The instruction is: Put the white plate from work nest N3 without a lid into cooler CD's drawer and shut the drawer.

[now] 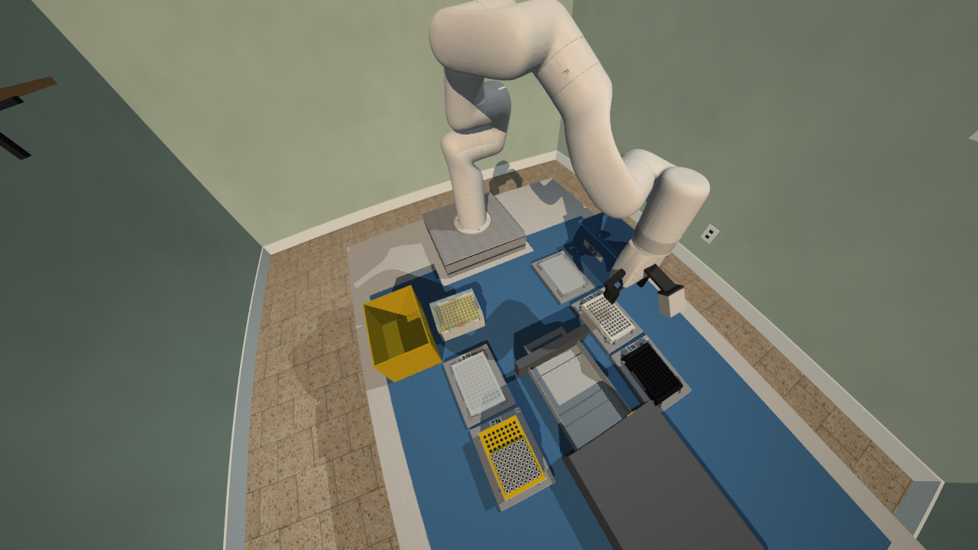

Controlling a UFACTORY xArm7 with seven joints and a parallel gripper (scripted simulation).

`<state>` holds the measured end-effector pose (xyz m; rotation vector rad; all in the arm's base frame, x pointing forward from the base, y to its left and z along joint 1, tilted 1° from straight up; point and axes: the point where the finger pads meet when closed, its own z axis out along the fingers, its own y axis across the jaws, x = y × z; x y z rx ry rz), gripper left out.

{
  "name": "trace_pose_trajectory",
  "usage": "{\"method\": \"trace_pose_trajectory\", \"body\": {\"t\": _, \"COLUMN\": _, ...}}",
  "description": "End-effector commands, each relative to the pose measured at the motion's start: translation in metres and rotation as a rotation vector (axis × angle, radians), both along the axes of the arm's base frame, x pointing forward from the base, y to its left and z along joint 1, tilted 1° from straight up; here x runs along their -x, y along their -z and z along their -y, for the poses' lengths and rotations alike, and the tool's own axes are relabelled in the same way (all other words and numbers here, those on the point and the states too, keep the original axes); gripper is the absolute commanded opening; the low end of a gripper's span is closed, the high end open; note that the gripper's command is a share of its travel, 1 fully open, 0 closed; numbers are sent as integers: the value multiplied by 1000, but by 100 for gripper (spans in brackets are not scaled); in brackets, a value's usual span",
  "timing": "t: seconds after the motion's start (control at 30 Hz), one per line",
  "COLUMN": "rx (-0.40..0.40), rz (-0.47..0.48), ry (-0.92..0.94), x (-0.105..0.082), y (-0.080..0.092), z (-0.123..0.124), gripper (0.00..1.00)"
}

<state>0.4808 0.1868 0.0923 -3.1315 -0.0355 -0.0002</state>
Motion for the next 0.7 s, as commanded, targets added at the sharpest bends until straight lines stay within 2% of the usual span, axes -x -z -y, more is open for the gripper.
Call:
{"method": "trace_pose_trajectory", "body": {"t": 0.0, "rx": -1, "rz": 4, "ry": 0, "x": -1, "y": 5, "z": -1, "gripper": 100}}
{"method": "trace_pose_trajectory", "body": {"t": 0.67, "rx": -1, "rz": 4, "ry": 0, "x": -1, "y": 35, "z": -1, "gripper": 100}}
